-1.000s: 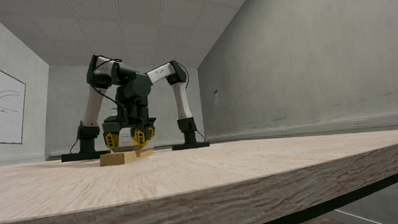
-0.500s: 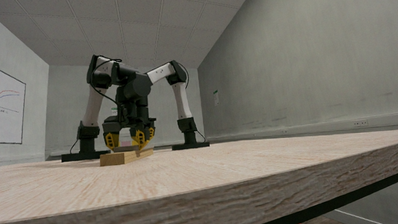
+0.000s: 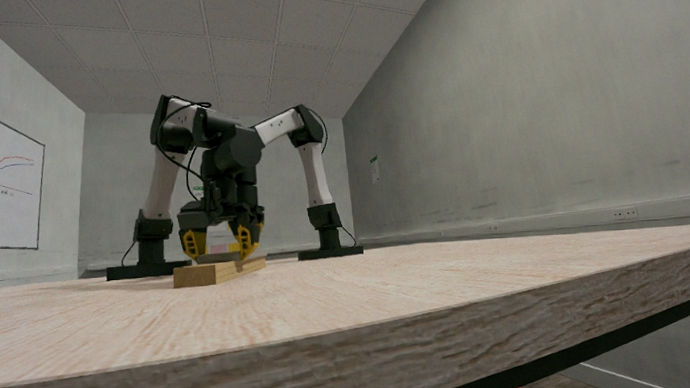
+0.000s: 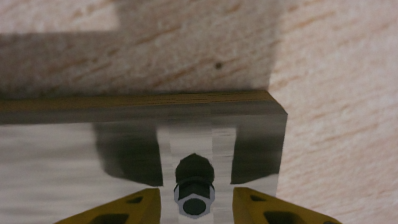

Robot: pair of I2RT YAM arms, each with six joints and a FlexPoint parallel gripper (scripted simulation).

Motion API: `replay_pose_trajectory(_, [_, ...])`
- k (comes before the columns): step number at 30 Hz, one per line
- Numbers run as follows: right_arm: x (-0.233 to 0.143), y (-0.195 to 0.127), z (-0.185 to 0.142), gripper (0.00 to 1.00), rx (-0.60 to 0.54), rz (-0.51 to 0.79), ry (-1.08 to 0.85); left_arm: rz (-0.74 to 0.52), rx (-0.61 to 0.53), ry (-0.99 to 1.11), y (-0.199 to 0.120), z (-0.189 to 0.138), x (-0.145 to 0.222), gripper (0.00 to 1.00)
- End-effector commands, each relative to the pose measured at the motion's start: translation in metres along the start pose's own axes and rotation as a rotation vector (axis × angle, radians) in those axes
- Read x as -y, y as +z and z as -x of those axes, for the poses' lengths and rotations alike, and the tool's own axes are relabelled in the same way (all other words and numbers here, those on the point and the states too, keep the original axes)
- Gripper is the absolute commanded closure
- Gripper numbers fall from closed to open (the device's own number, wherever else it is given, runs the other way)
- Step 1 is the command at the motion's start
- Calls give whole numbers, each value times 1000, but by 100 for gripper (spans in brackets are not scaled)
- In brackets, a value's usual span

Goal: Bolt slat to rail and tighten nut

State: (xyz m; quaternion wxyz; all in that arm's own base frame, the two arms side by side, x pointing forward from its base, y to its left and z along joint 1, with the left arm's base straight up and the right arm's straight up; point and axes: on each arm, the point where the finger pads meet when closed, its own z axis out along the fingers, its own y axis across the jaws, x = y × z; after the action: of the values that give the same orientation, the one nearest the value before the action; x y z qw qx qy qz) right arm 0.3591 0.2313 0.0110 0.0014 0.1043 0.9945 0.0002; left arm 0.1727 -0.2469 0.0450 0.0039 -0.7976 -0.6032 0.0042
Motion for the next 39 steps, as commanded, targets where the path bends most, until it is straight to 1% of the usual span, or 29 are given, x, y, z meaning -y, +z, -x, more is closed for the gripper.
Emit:
replay_pose_trajectory(1, [-3, -7, 3, 32, 17, 15, 2, 31, 18, -351, -15, 3, -5, 64])
replay_pose_trajectory(10, [-3, -7, 3, 32, 17, 15, 2, 24, 25, -874, -16, 3, -5, 64])
replay_pose_trajectory(12, [-3, -7, 3, 32, 17, 15, 2, 24, 25, -874, -16, 3, -5, 64])
replay_pose_trajectory(13, [-3, -7, 3, 32, 17, 15, 2, 26, 28, -1018, -16, 3, -5, 64])
replay_pose_trajectory(27, [-3, -7, 3, 32, 17, 15, 2, 10, 35, -1827, -17, 3, -4, 64])
replay_pose_trajectory(29, [-3, -7, 3, 32, 17, 15, 2, 10, 35, -1827, -17, 3, -4, 64])
replay_pose_trajectory(30, [-3, -7, 3, 32, 17, 15, 2, 12, 41, -1972, -17, 3, -4, 64])
replay_pose_trajectory(32, [-3, -7, 3, 32, 17, 15, 2, 11, 44, -2084, -17, 3, -4, 64])
replay_pose_trajectory(33, [-3, -7, 3, 32, 17, 15, 2, 13, 48, -2120, -17, 3, -4, 64])
replay_pose_trajectory(39, [-3, -7, 3, 32, 17, 15, 2, 13, 48, -2120, -17, 3, -4, 64])
